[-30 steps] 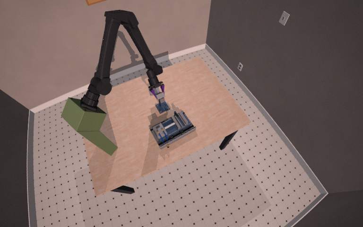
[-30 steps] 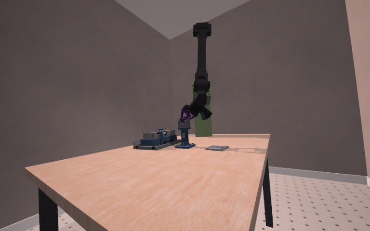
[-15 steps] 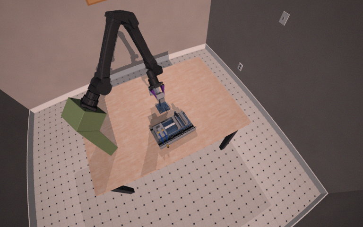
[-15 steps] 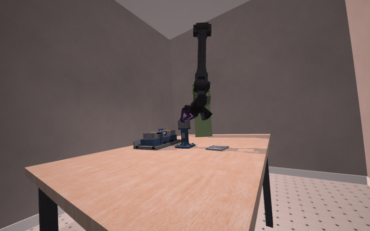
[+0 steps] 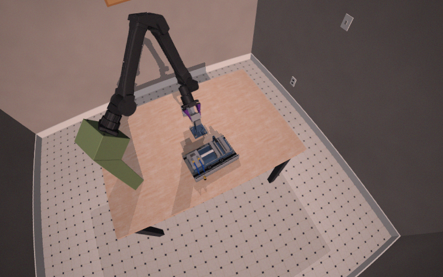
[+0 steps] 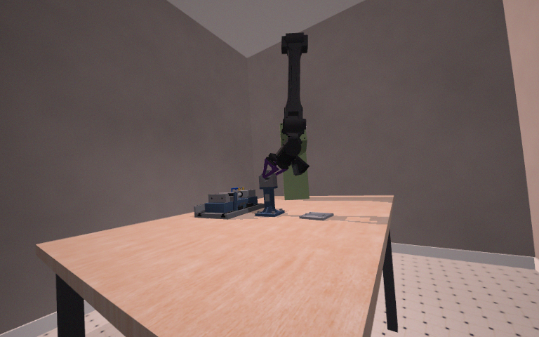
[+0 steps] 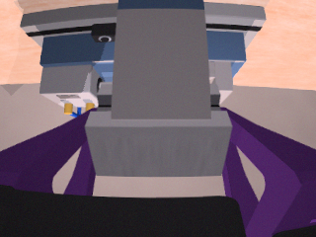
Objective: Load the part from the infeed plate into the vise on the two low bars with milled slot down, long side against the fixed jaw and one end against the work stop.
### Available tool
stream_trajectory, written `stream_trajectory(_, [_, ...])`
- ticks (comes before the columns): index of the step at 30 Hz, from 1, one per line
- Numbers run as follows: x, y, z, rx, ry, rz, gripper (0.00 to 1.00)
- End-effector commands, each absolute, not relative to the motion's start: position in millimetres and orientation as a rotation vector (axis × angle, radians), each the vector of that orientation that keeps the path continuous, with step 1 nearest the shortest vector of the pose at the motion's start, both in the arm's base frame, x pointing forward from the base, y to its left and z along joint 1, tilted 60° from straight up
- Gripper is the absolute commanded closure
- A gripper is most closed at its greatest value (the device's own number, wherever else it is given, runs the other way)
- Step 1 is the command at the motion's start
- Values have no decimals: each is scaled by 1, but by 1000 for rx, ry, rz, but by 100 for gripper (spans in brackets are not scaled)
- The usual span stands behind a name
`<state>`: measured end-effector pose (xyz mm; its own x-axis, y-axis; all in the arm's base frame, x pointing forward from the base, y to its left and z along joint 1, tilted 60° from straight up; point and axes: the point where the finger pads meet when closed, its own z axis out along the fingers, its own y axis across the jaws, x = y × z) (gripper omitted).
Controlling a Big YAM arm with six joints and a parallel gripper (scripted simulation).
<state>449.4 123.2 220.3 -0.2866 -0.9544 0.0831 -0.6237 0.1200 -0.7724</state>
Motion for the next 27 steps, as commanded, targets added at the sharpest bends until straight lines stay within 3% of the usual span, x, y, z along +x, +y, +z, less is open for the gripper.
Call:
stream_trajectory(1, [453,131,225,-1501,1956,-1009,100])
stream_trajectory(25, [453,131,225,-1501,1956,-1009,100])
stream_trajectory(26, [453,131,225,-1501,1956,-1009,19])
stream_trajectory(27, [453,131,225,-1500,1956,-1009,19])
